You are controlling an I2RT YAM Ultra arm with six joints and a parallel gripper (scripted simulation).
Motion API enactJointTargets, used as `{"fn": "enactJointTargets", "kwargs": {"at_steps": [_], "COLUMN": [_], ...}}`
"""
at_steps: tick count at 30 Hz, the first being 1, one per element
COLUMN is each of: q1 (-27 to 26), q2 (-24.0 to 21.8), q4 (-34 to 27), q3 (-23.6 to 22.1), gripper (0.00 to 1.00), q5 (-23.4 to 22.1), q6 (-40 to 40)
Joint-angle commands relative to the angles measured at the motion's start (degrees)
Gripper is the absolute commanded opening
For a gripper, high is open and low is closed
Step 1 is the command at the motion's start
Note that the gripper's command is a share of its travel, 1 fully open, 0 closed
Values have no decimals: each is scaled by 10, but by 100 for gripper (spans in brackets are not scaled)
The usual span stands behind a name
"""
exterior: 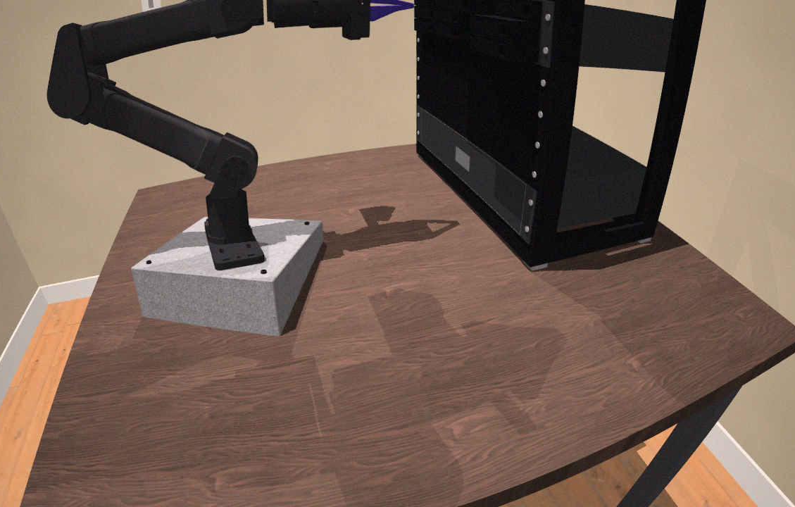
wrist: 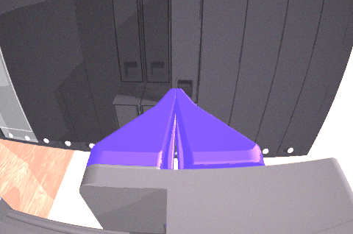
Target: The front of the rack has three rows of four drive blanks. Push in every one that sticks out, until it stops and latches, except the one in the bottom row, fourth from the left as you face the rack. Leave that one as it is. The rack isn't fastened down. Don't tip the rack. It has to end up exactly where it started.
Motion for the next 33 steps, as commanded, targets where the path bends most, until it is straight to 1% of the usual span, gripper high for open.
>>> {"fn": "enactJointTargets", "kwargs": {"at_steps": [1,2,3,4,6,8,13,15,17,20,24,33], "q1": [9,9,10,10,12,13,16,16,16,18,15,15], "q2": [-31,-33,-35,-34,-4,14,85,85,114,142,154,155], "q4": [14,13,13,14,22,40,101,101,123,143,151,153], "q3": [-17,-18,5,5,6,7,16,16,23,31,36,37], "gripper": [0,0,0,0,0,0,0,0,0,0,0,0], "q5": [12,13,13,14,16,17,20,20,21,22,23,23], "q6": [6,6,6,6,6,5,5,5,5,4,4,4]}}
